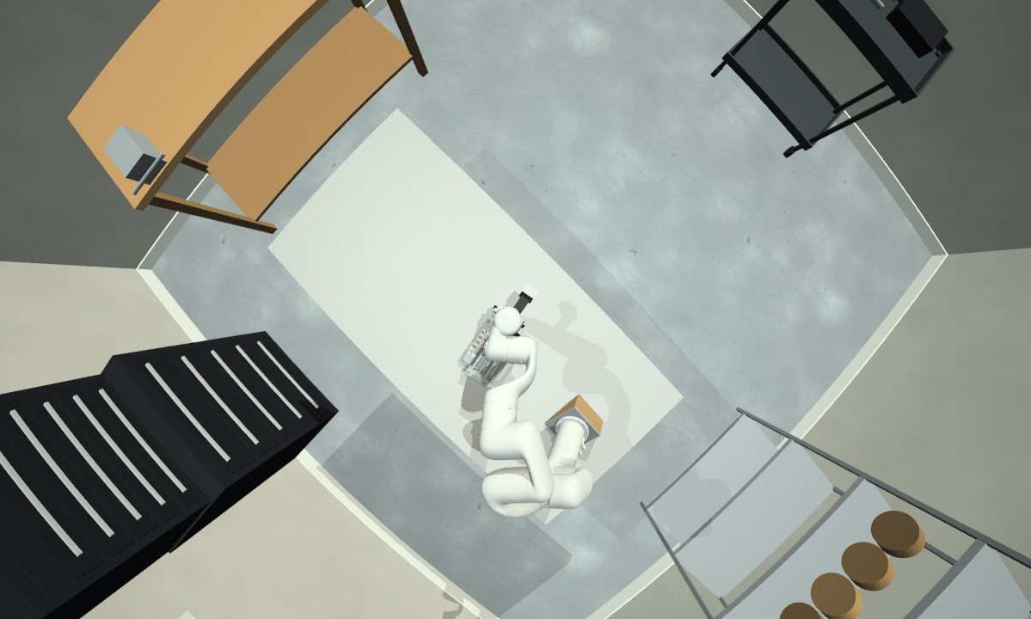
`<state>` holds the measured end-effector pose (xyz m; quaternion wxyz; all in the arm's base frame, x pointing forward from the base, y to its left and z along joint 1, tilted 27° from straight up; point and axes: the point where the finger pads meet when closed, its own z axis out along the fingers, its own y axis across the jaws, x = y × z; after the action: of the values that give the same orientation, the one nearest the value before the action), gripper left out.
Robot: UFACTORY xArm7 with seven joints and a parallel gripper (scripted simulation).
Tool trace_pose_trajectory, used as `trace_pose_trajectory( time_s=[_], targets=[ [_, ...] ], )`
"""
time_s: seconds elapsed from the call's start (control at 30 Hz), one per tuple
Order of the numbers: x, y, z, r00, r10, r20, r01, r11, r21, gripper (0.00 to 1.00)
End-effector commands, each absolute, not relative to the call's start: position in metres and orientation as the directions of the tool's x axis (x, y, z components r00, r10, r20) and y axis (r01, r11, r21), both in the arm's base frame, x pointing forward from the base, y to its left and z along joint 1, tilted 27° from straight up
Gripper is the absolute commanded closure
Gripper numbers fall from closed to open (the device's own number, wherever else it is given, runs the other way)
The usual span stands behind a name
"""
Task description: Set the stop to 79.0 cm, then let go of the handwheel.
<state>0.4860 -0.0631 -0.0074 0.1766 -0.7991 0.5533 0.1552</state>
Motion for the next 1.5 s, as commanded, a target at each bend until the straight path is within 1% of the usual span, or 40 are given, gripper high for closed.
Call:
trace_pose_trajectory(
  time_s=[0.0,0.73,1.47],
  targets=[
    [0.482,-0.070,0.000,0.338,-0.831,-0.441,-0.940,-0.323,-0.111,0.94],
    [0.456,-0.083,0.005,0.338,-0.831,-0.441,-0.940,-0.323,-0.111,0.94],
    [0.430,-0.079,-0.025,0.338,-0.831,-0.441,-0.940,-0.323,-0.111,0.94]
  ],
)
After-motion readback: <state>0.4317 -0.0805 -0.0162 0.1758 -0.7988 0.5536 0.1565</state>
